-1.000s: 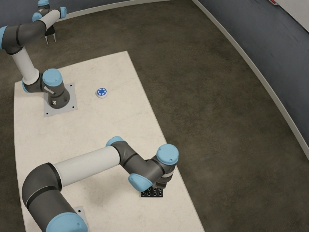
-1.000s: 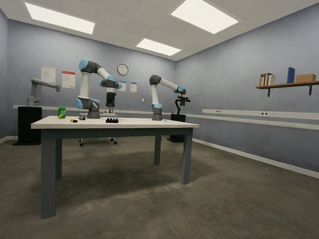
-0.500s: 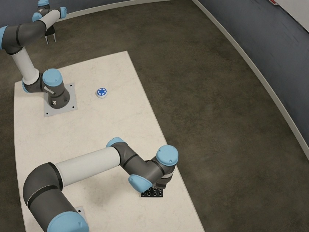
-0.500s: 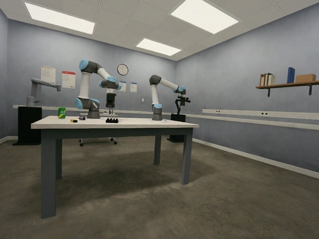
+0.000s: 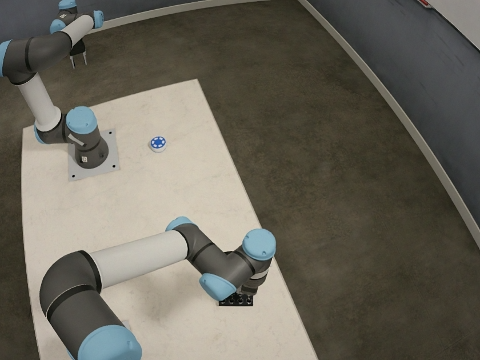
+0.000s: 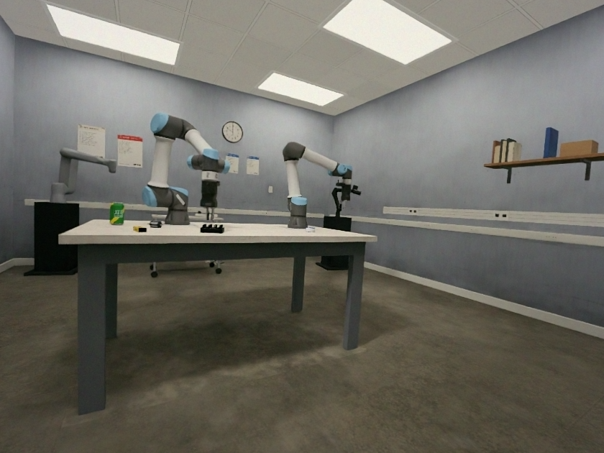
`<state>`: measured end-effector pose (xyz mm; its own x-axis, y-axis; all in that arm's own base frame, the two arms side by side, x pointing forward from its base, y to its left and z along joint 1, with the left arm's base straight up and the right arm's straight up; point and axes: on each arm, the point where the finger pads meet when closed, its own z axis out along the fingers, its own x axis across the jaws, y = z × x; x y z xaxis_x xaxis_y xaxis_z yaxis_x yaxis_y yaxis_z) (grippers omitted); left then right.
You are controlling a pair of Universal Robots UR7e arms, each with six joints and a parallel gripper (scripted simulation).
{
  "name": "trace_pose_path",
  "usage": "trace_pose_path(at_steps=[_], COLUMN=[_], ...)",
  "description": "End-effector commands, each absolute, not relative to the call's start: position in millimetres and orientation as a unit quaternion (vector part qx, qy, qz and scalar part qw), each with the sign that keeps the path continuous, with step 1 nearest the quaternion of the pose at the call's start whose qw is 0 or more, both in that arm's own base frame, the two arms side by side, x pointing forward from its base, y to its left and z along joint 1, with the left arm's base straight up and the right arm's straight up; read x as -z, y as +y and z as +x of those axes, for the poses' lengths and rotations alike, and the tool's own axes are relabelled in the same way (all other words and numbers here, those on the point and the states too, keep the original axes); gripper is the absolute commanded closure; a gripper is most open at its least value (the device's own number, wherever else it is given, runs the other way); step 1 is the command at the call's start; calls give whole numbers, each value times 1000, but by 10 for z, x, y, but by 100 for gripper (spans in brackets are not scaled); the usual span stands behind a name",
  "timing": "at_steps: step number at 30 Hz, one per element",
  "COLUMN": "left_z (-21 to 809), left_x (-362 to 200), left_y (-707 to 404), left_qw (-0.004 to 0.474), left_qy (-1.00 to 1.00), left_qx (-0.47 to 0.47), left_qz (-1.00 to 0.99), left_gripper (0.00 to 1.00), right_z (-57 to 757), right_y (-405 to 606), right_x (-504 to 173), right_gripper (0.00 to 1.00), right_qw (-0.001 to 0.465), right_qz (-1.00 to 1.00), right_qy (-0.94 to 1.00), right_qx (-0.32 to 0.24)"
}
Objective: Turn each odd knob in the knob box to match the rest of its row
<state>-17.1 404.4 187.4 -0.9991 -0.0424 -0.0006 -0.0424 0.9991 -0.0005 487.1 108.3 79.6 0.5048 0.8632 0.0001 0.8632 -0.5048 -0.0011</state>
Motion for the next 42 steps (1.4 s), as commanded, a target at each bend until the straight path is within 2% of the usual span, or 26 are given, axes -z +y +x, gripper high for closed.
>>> trace_pose_path(at_steps=[1, 42], left_z=[-187, -187], left_x=[-1870, -1870], left_y=[4036, 4036], left_qw=[0, 0], left_qy=[1000, 1000], left_qx=[0, 0], left_qz=[-23, -23], left_gripper=[0, 0], right_z=[4862, 4865], right_y=[1082, 1088], right_x=[-683, -609], right_gripper=[54, 54], right_qw=[0, 0], right_qz=[-867, -867], right_qy=[-498, -498], right_qx=[-2, -1])
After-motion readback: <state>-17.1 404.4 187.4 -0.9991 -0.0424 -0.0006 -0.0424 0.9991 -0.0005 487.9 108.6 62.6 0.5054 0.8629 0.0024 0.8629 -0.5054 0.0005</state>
